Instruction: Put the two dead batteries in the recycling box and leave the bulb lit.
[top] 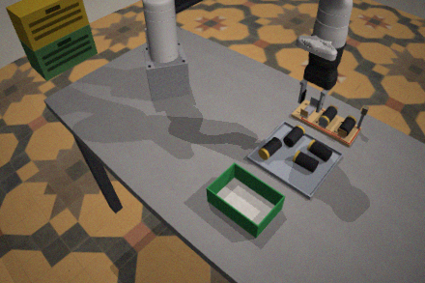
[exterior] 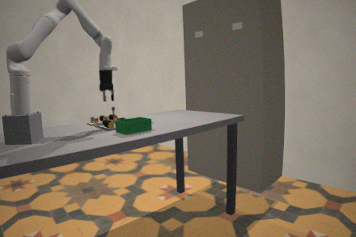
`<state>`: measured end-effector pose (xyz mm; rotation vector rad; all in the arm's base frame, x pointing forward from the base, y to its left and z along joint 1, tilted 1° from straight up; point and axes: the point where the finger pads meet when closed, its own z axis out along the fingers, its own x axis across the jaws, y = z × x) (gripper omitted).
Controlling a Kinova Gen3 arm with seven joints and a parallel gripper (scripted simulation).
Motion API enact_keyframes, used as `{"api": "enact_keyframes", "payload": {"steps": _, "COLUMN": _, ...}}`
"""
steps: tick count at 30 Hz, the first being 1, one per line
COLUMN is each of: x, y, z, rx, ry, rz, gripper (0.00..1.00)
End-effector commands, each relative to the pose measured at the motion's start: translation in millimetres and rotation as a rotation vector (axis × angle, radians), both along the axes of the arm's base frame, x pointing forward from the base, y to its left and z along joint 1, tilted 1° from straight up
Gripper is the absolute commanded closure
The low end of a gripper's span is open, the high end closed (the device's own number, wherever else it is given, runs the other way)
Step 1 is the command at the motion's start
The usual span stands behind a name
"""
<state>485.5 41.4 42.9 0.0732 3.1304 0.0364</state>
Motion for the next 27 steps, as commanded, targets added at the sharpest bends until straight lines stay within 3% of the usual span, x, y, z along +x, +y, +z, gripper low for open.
{"api": "enact_keyframes", "payload": {"steps": 1, "x": 17.4, "y": -4, "z": -2.0, "rx": -0.004, "ry": -0.003, "rz": -0.003, "gripper": 0.10}}
{"api": "enact_keyframes", "payload": {"steps": 7, "x": 46.2, "y": -6, "z": -1.7, "rx": -0.004, "ry": -0.003, "rz": -0.003, "gripper": 0.10}}
{"api": "enact_keyframes", "payload": {"steps": 13, "x": 56.9, "y": -7, "z": -1.5, "rx": -0.004, "ry": -0.003, "rz": -0.003, "gripper": 0.10}}
{"api": "enact_keyframes", "payload": {"steps": 27, "x": 59.9, "y": -7, "z": -1.5, "rx": -0.004, "ry": -0.003, "rz": -0.003, "gripper": 0.10}}
